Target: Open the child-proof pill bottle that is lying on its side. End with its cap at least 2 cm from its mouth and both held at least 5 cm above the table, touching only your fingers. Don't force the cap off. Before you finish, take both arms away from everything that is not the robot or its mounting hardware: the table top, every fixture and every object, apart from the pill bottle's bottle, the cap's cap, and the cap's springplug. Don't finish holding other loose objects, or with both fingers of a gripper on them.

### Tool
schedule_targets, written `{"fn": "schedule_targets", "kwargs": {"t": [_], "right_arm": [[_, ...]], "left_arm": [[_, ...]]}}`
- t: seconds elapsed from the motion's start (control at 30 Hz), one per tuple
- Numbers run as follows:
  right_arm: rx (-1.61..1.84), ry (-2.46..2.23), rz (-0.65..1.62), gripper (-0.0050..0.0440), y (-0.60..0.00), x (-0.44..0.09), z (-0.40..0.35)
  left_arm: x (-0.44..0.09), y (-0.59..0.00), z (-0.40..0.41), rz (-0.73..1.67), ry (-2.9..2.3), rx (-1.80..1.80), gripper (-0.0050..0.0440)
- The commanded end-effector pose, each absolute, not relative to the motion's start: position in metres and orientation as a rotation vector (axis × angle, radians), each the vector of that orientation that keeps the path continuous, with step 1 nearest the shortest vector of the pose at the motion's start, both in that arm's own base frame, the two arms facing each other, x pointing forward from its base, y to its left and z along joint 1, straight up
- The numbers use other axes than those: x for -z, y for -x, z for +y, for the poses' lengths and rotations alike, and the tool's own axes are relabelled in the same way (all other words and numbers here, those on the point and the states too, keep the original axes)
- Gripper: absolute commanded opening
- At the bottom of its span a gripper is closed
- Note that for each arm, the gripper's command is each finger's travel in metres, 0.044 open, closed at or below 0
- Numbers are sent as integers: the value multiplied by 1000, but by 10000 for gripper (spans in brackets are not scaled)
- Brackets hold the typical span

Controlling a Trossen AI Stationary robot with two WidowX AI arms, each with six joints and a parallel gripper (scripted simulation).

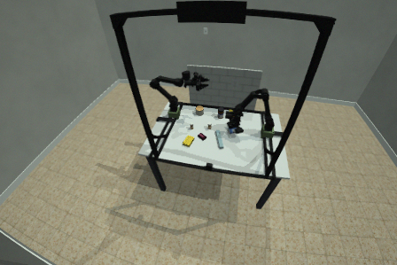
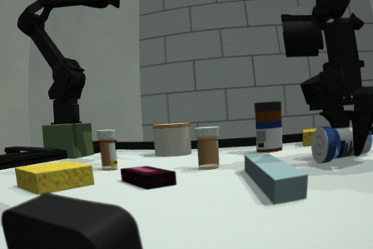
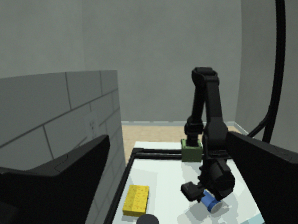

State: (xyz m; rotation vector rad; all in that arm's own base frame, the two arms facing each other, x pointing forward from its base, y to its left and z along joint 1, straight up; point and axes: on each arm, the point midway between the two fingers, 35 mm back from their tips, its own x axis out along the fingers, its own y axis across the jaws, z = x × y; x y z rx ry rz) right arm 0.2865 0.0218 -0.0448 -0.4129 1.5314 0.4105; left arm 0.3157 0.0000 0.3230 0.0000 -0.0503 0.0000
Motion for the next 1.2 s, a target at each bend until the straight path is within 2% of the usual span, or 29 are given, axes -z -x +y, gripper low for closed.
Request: {"fn": "schedule_targets", "kwargs": {"t": [0.0,0.27,0.37,0.43,0.57,0.6,1.17], "right_arm": [[-411,411,1532,179,-286,45,22],[-411,411,1532,179,-286,45,22],[-411,411,1532,107,-288,40,22],[-411,411,1532,107,-288,40,22],[-411,411,1532,11,-290,25,22],[-411,411,1532,0,-291,21,22],[-411,411,1531,0,-292,-37,22]], "left_arm": [[-323,-316,0,-50,0,0,440],[-323,-316,0,-50,0,0,440],[-323,-316,0,-50,0,0,440],[-323,-316,0,-50,0,0,440],[-323,-316,0,-50,0,0,440],[-323,-316,0,-50,0,0,440],[-323,-316,0,-50,0,0,440]]}}
